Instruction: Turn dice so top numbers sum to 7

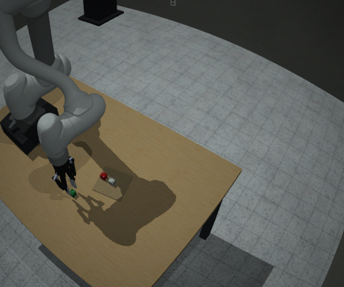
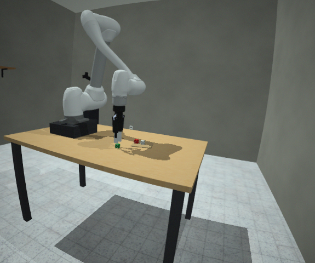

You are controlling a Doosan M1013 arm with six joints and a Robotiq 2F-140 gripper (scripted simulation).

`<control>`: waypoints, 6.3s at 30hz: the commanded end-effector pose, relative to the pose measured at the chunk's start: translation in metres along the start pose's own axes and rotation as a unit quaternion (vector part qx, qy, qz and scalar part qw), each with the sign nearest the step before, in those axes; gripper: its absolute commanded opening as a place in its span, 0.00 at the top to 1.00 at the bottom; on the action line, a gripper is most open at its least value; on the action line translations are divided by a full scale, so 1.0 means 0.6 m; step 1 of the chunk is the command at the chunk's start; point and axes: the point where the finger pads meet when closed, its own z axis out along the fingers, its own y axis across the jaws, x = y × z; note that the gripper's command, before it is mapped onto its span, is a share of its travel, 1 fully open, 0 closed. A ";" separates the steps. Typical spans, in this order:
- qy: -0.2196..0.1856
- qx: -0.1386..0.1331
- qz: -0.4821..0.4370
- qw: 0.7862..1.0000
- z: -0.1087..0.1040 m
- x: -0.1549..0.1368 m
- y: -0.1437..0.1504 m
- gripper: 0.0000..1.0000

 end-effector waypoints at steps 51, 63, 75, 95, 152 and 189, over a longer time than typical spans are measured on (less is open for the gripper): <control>0.001 -0.001 0.000 1.000 0.057 0.001 0.001 0.75; 0.001 -0.001 0.000 1.000 0.057 0.001 0.001 0.75; 0.001 -0.001 0.000 1.000 0.057 0.001 0.001 0.75; 0.001 -0.001 0.000 1.000 0.057 0.001 0.001 0.87; 0.001 0.000 0.001 1.000 -0.111 0.014 -0.007 0.87; 0.001 0.000 0.017 1.000 -0.094 0.278 -0.251 0.87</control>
